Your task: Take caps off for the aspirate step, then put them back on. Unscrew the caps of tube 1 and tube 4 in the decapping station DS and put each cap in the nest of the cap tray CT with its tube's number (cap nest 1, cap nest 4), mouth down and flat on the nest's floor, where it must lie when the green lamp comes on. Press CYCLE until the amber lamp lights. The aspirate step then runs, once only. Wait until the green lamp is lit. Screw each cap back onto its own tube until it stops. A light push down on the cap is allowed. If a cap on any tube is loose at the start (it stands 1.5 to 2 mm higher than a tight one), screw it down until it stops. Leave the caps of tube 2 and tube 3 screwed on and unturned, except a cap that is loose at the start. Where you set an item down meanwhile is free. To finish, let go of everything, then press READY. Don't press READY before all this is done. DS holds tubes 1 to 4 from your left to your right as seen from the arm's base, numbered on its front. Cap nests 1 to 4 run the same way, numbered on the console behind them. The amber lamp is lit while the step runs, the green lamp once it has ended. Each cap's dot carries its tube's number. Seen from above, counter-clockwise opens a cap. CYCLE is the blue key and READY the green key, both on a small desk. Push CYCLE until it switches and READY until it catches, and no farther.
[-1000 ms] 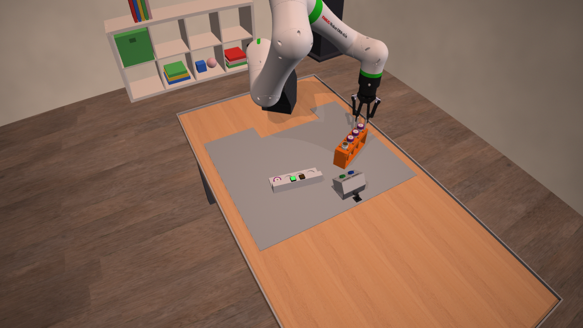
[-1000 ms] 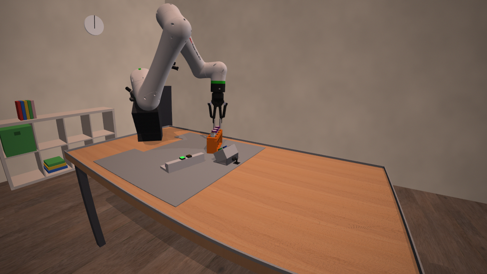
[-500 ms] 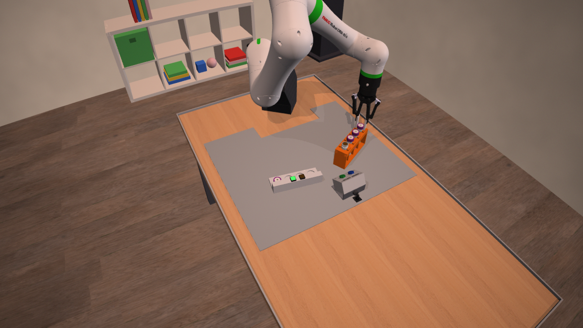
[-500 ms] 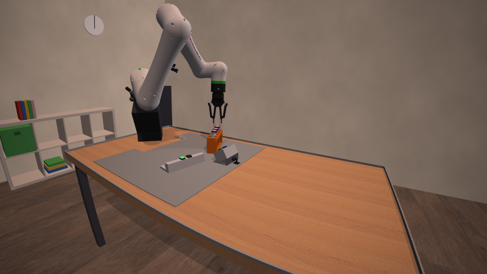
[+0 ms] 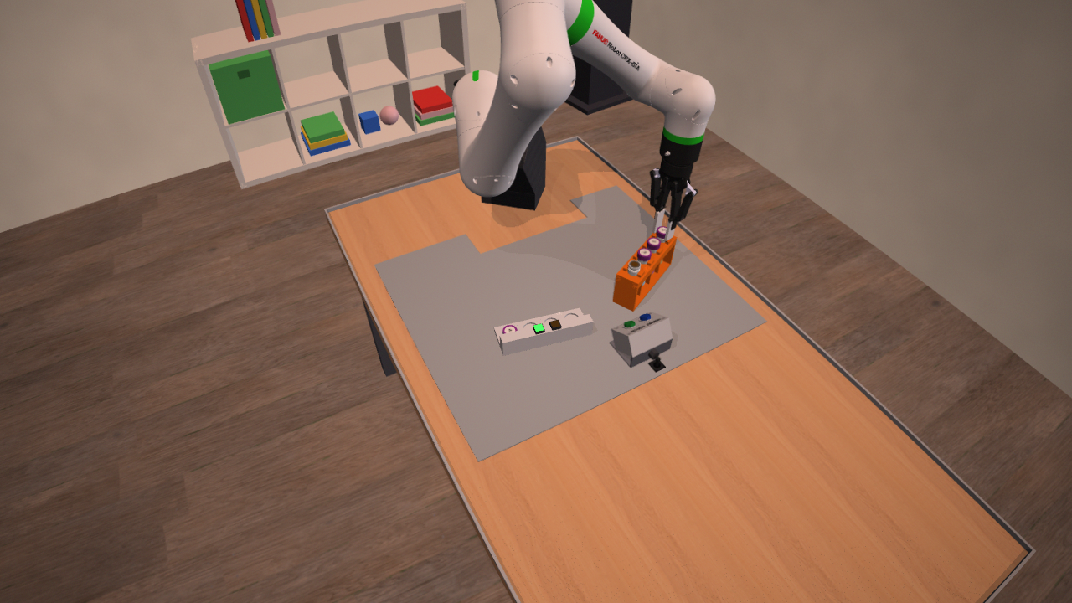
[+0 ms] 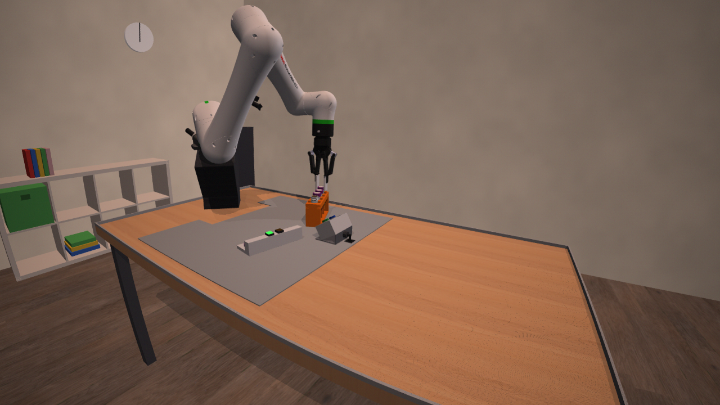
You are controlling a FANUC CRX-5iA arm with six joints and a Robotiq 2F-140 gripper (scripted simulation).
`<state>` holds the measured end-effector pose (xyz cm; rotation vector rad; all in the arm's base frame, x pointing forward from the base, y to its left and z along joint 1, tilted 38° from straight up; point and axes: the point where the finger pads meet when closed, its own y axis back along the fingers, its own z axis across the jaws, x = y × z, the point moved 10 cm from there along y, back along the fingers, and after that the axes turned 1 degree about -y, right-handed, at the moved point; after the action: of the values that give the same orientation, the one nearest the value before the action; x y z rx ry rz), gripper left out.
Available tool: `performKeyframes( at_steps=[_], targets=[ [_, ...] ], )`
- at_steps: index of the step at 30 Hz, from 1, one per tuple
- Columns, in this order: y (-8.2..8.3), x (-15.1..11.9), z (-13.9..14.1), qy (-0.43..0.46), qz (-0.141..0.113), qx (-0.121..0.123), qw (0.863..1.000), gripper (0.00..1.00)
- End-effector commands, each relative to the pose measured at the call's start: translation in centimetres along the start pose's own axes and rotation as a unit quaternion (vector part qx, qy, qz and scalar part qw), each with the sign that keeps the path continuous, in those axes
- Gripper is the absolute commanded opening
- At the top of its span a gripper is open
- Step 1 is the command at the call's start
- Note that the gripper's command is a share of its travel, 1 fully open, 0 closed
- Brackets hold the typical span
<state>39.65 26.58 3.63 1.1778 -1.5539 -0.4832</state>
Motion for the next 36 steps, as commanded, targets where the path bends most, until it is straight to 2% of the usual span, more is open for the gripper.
performKeyframes(
  at_steps=[1,7,8,20,27,33,36],
  targets=[
    [-0.06,-0.05,0.19,-0.056,0.002,0.007,0.998,0.0],
    [-0.07,-0.05,0.19,-0.082,0.001,0.007,0.997,0.0],
    [-0.07,-0.05,0.19,-0.082,0.001,0.007,0.997,0.35],
    [-0.07,-0.05,0.19,-0.082,0.001,0.007,0.997,0.35],
    [0.03,-0.05,0.19,0.058,0.002,0.007,0.998,0.35],
    [0.03,-0.05,0.19,0.177,0.003,0.006,0.984,0.35],
    [0.03,-0.05,0.19,0.196,0.003,0.006,0.981,0.35]
  ],
)
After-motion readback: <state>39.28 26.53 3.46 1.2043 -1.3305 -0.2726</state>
